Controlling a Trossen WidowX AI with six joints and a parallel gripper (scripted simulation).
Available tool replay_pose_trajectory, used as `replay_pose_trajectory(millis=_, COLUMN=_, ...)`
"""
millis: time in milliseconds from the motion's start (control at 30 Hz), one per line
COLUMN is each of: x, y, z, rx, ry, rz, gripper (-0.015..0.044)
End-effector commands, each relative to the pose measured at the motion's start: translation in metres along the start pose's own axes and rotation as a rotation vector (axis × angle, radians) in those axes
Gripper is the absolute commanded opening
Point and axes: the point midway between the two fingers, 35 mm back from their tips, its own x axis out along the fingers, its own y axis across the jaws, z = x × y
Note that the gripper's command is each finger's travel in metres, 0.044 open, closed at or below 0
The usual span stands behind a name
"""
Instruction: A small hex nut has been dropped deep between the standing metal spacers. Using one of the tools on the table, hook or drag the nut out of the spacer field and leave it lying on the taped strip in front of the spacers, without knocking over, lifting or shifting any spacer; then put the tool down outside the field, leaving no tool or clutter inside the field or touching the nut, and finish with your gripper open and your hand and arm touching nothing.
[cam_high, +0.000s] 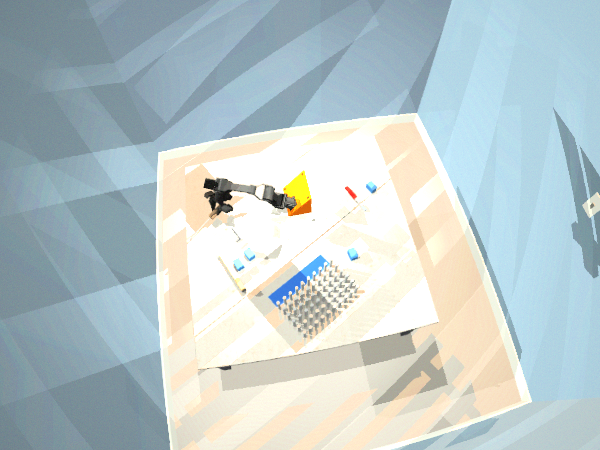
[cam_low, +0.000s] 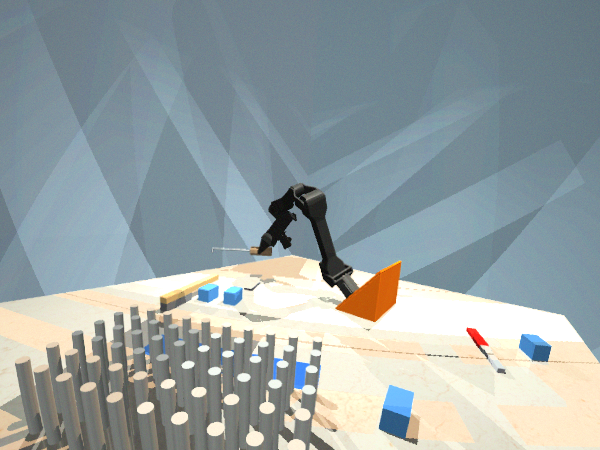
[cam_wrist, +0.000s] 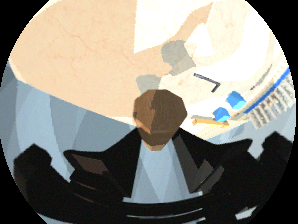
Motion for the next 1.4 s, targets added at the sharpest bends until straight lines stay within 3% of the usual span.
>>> replay_pose_trajectory(millis=0, x=0.003, y=0.000, z=0.003, rx=0.008, ry=-0.002, rz=-0.001, gripper=0.0000)
replay_pose_trajectory(millis=1367, x=0.026, y=0.002, z=0.019, rx=0.007, ry=-0.001, rz=0.000, gripper=0.0000)
